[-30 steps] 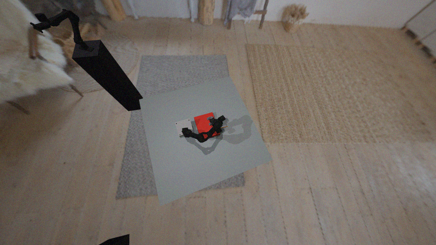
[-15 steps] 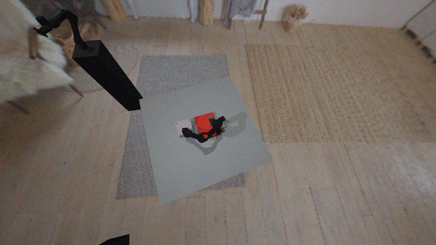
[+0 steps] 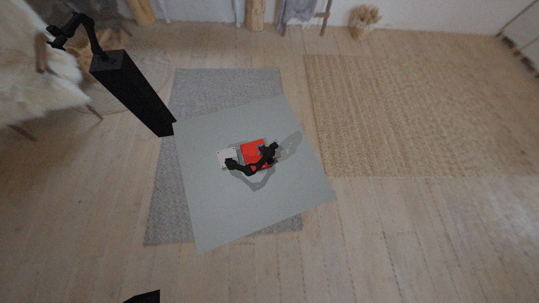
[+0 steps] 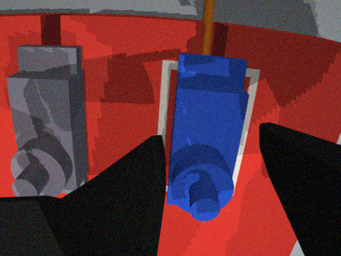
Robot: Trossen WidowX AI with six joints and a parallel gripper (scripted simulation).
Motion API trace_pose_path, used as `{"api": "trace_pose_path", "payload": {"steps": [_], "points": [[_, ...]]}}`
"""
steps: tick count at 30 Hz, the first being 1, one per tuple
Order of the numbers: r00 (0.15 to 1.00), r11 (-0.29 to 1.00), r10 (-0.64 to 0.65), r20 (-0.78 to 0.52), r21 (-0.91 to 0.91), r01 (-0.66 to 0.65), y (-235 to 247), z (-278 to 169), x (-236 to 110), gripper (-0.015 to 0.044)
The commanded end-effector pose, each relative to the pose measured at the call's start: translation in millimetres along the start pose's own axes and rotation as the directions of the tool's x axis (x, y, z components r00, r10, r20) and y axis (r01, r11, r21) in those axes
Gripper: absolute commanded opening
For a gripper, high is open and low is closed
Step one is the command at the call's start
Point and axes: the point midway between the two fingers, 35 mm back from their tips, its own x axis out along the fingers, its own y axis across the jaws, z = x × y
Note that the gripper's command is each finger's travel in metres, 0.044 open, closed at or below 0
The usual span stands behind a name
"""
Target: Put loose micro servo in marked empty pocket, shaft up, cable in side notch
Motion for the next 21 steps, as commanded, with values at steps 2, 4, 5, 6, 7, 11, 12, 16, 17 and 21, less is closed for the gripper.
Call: {"api": "trace_pose_path", "payload": {"steps": [2,4,5,6,7,11,12,16,17,21], "points": [[1.000,1.000,0.002,0.007,0.008,-0.002,0,0,-13,0.0188],[1.000,1.000,0.002,0.007,0.008,-0.002,0,1,-13,0.0188],[1.000,1.000,0.001,0.009,0.001,-0.001,1,-1,-12,0.0214],[1.000,1.000,0.002,0.010,0.001,-0.002,3,-5,-16,0.0240],[1.000,1.000,0.004,0.010,0.001,-0.004,5,-11,-21,0.0266],[1.000,1.000,0.013,0.009,0.001,-0.013,16,-51,-50,0.0371],[1.000,1.000,0.014,0.008,0.003,-0.014,18,-64,-58,0.0398],[1.000,1.000,0.006,0.002,0.002,-0.006,23,-102,-76,0.0440],[1.000,1.000,0.005,0.002,0.002,-0.005,23,-105,-77,0.0440],[1.000,1.000,0.005,0.002,0.002,-0.005,23,-105,-77,0.0440]]}}
